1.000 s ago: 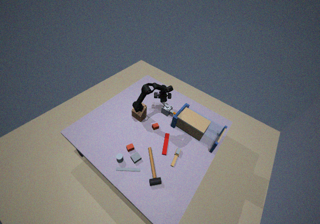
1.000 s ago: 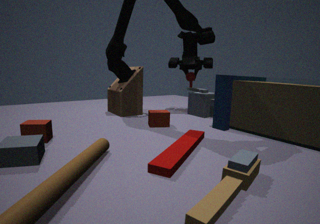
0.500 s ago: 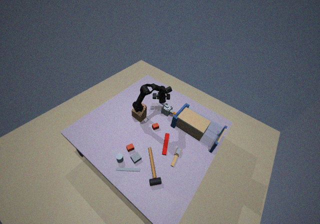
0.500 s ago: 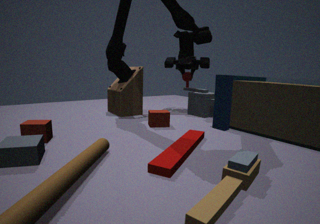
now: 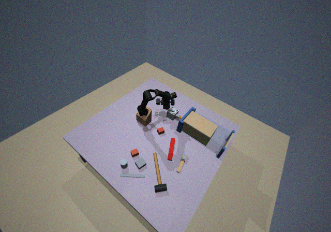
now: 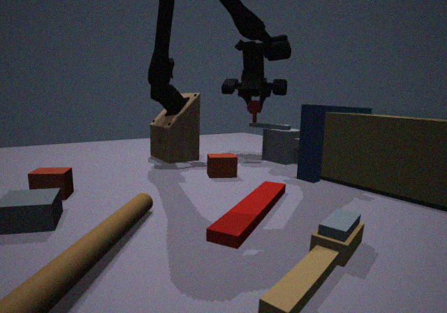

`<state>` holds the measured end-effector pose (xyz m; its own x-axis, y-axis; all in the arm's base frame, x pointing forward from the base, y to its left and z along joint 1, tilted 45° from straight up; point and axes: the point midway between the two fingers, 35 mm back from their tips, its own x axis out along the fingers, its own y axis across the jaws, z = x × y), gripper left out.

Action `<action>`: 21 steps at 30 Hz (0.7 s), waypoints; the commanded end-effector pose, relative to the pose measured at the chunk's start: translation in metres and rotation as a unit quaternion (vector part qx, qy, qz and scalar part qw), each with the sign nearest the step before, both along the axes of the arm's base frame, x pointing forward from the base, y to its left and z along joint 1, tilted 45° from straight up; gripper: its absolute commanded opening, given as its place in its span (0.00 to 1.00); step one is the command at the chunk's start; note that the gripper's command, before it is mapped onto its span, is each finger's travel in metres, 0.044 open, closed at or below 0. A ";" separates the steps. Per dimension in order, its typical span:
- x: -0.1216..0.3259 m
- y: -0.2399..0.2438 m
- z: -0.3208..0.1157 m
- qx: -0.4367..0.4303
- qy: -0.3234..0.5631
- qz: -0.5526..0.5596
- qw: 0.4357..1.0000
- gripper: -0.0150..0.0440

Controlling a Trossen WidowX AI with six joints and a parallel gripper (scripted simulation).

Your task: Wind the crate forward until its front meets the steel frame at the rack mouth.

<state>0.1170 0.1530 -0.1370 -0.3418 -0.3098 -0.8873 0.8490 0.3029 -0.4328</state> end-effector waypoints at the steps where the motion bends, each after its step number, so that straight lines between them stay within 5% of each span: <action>1: 0.004 -0.014 0.007 -0.015 -0.004 0.004 1.000 0.25; 17: 0.008 -0.017 0.014 -0.002 0.003 0.000 1.000 0.25; 21: 0.008 -0.018 0.014 -0.002 0.003 0.000 1.000 0.43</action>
<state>0.1255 0.1355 -0.1226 -0.3466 -0.3121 -0.8846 0.8466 0.3020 -0.4382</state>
